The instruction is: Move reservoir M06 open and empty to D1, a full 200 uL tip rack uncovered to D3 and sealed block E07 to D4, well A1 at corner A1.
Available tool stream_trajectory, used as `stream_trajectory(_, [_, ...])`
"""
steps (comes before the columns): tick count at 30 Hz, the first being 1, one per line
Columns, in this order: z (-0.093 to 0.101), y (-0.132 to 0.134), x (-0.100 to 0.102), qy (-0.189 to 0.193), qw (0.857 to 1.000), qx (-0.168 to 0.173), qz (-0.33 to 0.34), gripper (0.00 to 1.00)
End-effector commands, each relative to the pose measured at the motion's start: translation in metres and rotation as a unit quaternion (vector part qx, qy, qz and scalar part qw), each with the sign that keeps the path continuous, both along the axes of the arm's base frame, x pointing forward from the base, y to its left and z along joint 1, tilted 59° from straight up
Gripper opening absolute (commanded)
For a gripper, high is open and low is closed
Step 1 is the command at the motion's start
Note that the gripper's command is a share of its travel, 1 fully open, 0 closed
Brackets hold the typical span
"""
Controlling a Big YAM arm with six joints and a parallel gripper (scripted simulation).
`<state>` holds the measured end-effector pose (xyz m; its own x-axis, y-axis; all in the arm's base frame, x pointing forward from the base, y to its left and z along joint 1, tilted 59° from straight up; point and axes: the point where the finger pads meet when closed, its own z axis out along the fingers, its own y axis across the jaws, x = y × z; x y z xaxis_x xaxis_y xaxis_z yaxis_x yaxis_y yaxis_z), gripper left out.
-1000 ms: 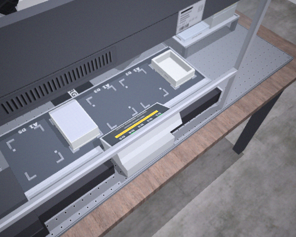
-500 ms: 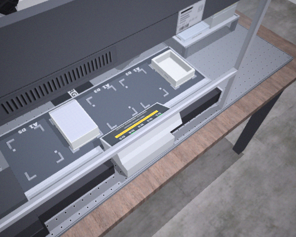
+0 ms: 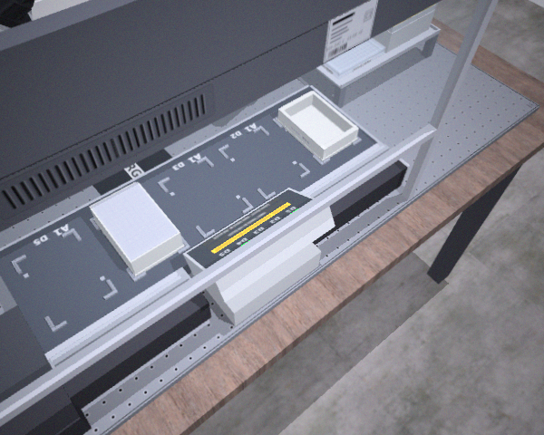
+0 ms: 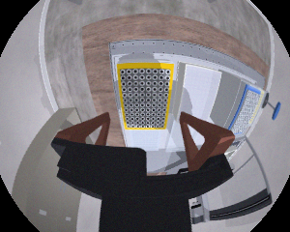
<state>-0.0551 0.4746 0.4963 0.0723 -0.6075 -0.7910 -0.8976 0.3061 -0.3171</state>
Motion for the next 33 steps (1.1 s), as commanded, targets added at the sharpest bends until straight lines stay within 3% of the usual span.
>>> stream_trajectory(1, [0.001, 0.009, 0.005, -0.002, 1.000, 0.004, -0.002, 1.00])
stream_trajectory(12, [-0.003, 0.017, 0.013, -0.001, 1.000, 0.009, -0.002, 1.00])
stream_trajectory(13, [0.009, 0.021, 0.013, 0.002, 1.000, 0.020, -0.002, 1.00])
stream_trajectory(17, [-0.014, 0.026, 0.016, -0.003, 1.000, 0.002, -0.002, 1.00])
stream_trajectory(20, [-0.011, 0.030, 0.018, -0.002, 1.000, 0.008, -0.002, 1.00])
stream_trajectory(23, [-0.019, 0.033, 0.020, -0.003, 1.000, 0.002, -0.002, 1.00])
stream_trajectory(29, [-0.017, 0.035, 0.024, -0.002, 1.000, 0.008, -0.002, 1.00])
stream_trajectory(30, [0.004, 0.037, 0.025, 0.004, 1.000, 0.028, -0.002, 1.00])
stream_trajectory(33, [-0.017, 0.044, 0.026, -0.001, 1.000, 0.011, -0.002, 1.00])
